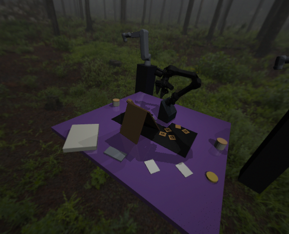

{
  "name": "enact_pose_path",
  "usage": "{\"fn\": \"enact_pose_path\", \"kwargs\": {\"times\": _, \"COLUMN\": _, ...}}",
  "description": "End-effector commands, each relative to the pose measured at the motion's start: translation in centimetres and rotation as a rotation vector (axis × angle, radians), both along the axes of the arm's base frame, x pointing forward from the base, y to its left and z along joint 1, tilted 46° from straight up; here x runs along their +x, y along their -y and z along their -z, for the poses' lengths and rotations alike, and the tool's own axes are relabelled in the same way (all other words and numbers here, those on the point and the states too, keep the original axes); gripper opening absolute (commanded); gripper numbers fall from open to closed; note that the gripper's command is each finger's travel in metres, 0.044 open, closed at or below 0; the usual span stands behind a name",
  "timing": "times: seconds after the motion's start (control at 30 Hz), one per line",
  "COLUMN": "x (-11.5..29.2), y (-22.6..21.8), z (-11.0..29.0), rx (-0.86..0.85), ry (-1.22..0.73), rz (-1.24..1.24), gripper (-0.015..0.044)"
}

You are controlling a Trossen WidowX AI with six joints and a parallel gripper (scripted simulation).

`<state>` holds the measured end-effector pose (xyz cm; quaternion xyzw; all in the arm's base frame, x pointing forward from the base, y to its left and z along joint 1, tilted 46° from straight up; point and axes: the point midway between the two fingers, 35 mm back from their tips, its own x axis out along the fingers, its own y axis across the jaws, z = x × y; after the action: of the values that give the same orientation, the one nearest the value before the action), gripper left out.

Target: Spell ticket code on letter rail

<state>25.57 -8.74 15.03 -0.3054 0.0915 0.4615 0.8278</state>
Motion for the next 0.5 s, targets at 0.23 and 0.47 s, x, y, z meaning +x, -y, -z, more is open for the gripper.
{"fn": "enact_pose_path", "kwargs": {"times": 0.23, "x": 0.0, "y": -0.2, "z": -0.1, "rx": -0.002, "ry": 0.01, "rz": -0.006, "gripper": 0.0414}}
{"fn": "enact_pose_path", "kwargs": {"times": 0.47, "x": 2.1, "y": -7.1, "z": 1.5, "rx": 0.041, "ry": -0.288, "rz": -0.09, "gripper": 0.034}}
